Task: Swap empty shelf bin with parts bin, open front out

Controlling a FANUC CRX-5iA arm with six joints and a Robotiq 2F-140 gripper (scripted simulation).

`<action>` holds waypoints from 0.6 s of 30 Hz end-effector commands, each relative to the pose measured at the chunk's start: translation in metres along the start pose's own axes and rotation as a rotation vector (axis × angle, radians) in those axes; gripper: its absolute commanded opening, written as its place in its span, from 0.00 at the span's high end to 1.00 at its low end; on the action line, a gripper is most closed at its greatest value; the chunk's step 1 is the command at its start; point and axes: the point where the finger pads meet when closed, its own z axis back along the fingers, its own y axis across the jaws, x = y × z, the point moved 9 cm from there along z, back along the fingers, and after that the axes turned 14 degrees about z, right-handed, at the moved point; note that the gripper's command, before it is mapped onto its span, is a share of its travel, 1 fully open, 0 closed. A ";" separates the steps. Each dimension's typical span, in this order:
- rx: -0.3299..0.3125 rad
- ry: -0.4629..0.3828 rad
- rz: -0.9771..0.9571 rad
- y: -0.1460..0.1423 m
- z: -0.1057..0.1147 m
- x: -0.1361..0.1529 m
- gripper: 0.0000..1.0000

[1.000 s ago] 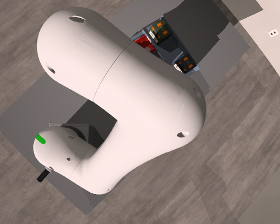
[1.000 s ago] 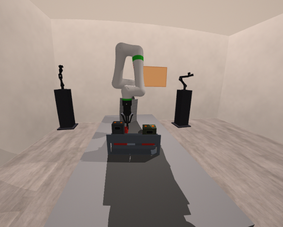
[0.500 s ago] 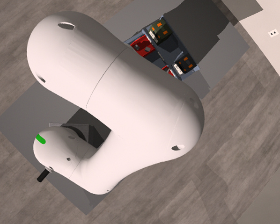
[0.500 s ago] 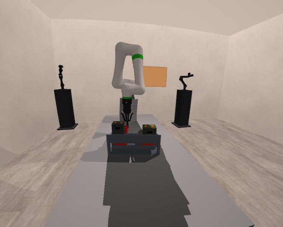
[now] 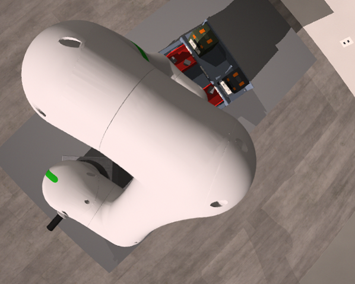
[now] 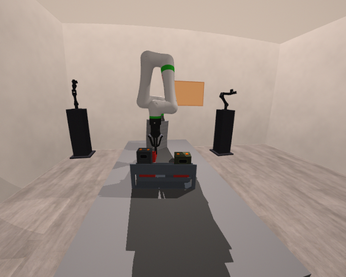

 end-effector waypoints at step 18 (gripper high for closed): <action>0.000 0.001 0.001 -0.052 -0.001 -0.009 0.90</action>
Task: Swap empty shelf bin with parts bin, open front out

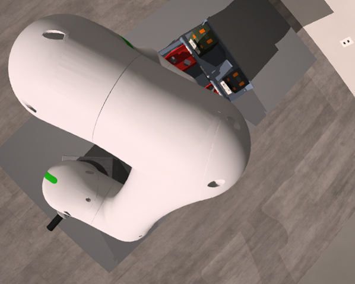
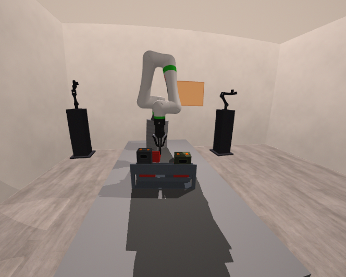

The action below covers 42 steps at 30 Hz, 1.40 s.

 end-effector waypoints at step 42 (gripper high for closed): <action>0.002 0.002 0.001 -0.083 -0.002 -0.055 0.90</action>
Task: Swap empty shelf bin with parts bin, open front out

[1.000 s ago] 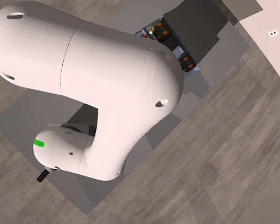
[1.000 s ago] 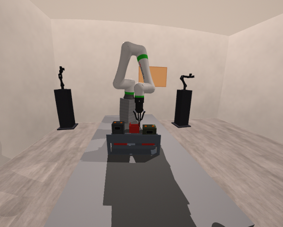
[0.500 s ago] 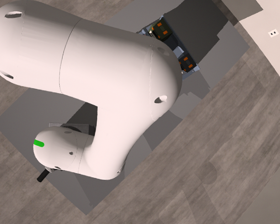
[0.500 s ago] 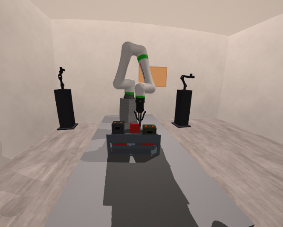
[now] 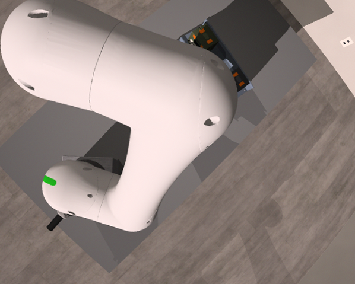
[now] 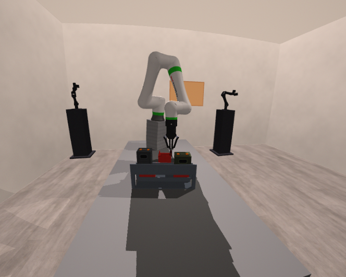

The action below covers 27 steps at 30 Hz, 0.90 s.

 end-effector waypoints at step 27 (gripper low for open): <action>-0.042 -0.172 0.000 0.006 0.006 -0.025 0.90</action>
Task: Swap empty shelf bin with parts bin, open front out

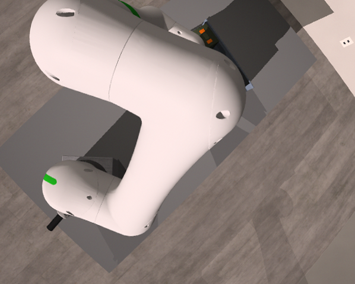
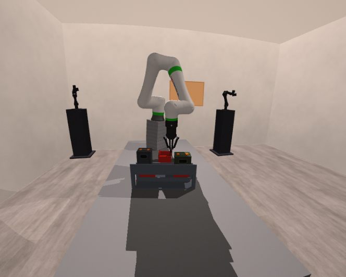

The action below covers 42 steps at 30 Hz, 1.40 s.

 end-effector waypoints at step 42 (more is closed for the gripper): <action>-0.011 -0.038 0.000 0.003 0.003 -0.010 0.90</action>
